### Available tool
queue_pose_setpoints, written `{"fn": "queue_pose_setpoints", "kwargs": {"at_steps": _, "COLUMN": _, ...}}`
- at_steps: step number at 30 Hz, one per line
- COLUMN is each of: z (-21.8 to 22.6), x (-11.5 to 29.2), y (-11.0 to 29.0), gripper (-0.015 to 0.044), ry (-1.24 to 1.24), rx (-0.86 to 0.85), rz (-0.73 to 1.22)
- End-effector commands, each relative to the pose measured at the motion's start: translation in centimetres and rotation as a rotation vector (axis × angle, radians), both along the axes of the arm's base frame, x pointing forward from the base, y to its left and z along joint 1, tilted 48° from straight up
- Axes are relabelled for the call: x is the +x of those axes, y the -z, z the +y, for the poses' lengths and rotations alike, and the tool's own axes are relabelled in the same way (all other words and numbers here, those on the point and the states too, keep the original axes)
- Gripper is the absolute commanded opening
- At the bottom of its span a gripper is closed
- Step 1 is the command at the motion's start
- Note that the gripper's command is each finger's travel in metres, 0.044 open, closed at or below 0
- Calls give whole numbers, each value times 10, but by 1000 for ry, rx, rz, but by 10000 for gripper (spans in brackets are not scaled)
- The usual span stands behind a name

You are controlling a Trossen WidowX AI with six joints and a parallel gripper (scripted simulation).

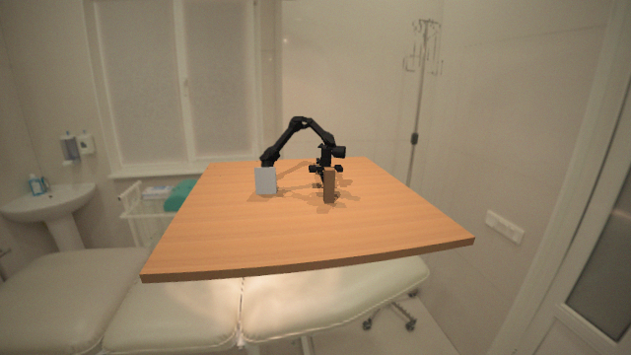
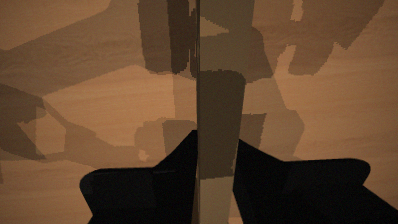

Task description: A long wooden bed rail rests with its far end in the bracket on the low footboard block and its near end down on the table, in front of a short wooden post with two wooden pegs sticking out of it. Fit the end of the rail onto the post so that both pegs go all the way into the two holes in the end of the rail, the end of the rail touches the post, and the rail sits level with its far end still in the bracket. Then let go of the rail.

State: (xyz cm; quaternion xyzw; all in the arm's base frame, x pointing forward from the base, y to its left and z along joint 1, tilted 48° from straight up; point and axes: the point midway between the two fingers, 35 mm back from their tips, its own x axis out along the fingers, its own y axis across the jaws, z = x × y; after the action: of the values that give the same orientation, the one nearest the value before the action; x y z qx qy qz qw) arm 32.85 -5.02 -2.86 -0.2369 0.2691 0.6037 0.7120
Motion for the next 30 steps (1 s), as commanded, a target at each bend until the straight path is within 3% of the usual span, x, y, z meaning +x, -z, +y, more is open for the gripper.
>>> {"fn": "queue_pose_setpoints", "kwargs": {"at_steps": 1, "z": -1, "x": 0, "y": -4, "gripper": 0, "ry": 8, "rx": -4, "rz": -1}}
{"fn": "queue_pose_setpoints", "kwargs": {"at_steps": 30, "z": 0, "x": 1, "y": 0, "gripper": 0, "ry": 8, "rx": -4, "rz": -1}}
